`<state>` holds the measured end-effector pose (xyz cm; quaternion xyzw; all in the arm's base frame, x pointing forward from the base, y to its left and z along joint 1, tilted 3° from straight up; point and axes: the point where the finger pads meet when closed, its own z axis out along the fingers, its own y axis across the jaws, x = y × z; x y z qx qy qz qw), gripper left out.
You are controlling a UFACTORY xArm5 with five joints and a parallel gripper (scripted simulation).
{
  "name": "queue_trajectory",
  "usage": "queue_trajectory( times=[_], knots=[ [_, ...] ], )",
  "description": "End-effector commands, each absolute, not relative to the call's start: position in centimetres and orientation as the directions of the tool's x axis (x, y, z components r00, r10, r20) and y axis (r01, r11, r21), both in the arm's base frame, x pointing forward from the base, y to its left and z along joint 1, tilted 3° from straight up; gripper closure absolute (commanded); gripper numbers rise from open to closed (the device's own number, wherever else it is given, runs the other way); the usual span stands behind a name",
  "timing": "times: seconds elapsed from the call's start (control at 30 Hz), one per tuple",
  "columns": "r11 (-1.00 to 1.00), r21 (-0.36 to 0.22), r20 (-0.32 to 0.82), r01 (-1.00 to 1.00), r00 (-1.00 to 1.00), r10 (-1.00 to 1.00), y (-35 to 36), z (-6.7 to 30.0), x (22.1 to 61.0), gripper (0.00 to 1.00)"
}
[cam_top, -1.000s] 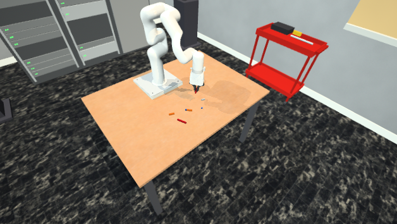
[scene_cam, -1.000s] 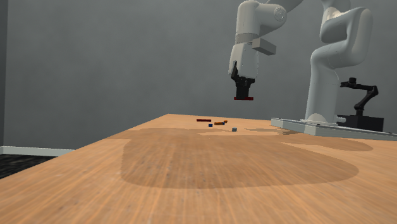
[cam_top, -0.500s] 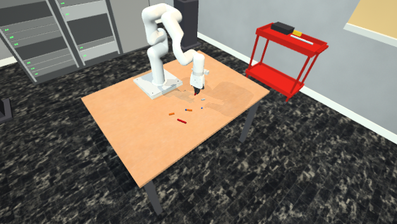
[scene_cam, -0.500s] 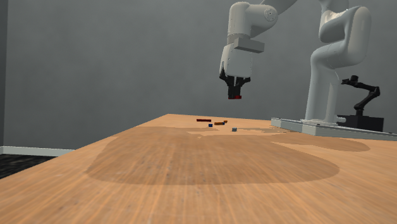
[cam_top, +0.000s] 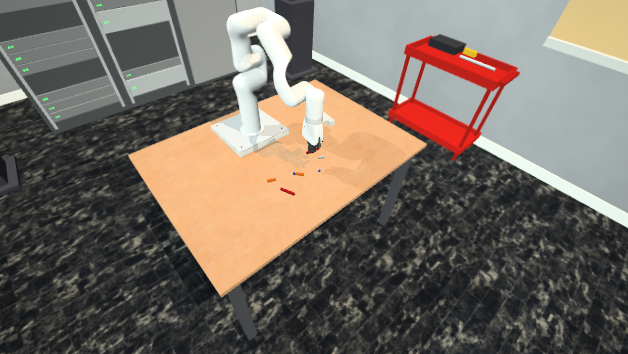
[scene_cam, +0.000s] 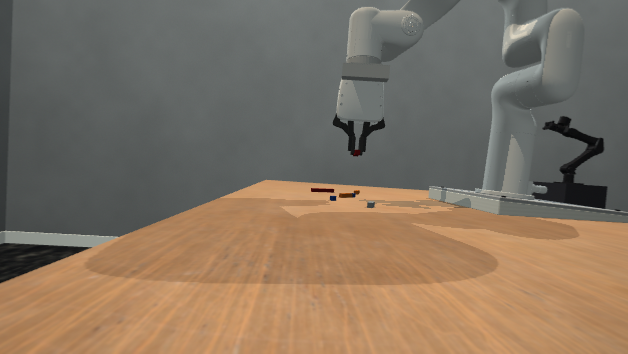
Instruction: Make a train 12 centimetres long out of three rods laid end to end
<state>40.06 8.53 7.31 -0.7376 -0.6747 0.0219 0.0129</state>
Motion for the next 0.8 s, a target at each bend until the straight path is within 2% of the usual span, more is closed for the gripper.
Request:
queue_trajectory(
  times=[0.0,0.2,0.23,0.6,0.77],
  knots=[
    [-0.254,-0.046,-0.022,0.966,0.253,0.967,7.7,7.4,41.2,0.96],
    [-0.359,-0.044,-0.026,0.932,0.358,0.933,7.1,7.3,41.9,0.96],
    [-0.433,-0.042,-0.029,0.9,0.432,0.901,6.7,7.3,42.4,0.96],
    [-0.674,-0.034,-0.039,0.738,0.673,0.738,5.0,7.1,44.1,0.96],
    [-0.724,-0.032,-0.041,0.689,0.722,0.69,4.5,7.0,44.5,0.96]
  ],
)
